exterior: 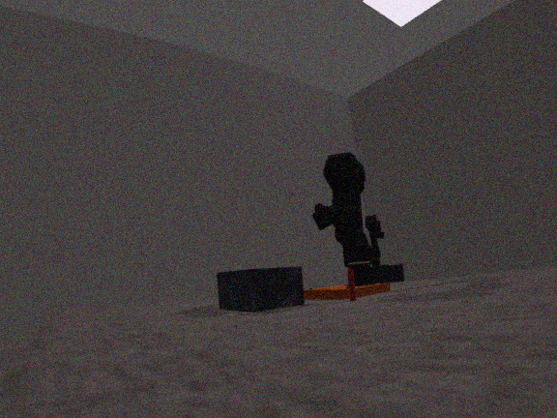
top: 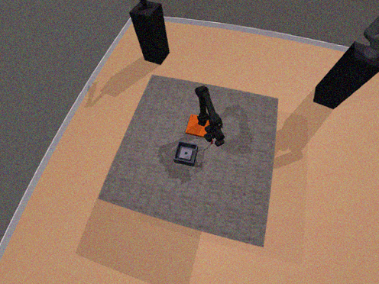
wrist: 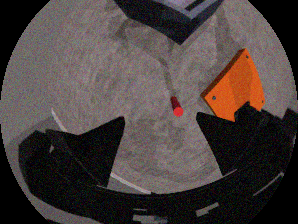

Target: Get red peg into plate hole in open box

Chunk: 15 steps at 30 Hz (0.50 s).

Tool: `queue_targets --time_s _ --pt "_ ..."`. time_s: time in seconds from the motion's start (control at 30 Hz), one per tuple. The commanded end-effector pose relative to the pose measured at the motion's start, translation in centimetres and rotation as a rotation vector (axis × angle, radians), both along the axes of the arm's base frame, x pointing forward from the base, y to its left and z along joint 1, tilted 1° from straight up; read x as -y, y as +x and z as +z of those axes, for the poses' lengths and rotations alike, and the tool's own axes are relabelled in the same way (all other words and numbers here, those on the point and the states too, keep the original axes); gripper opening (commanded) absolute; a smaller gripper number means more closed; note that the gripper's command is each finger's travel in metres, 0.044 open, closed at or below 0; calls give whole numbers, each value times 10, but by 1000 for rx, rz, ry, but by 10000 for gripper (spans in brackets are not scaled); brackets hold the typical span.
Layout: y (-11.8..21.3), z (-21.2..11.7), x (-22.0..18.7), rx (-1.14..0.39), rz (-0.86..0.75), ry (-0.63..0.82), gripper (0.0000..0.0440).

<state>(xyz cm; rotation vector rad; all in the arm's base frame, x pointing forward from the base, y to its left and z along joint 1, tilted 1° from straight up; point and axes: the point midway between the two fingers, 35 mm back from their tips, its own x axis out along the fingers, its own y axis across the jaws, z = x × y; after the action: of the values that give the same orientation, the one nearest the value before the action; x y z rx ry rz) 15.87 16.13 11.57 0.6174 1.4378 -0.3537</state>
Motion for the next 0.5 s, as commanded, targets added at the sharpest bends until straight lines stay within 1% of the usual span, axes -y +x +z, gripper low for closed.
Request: queue_targets --time_s 0.0,0.37,0.43,0.47 --pt "-2 -17 5 -29 -58 -11 440" --pt "-3 -67 10 -42 -193 17 439" --pt "-4 -73 10 -44 -215 23 432" --pt "-4 -76 10 -46 -227 25 420"
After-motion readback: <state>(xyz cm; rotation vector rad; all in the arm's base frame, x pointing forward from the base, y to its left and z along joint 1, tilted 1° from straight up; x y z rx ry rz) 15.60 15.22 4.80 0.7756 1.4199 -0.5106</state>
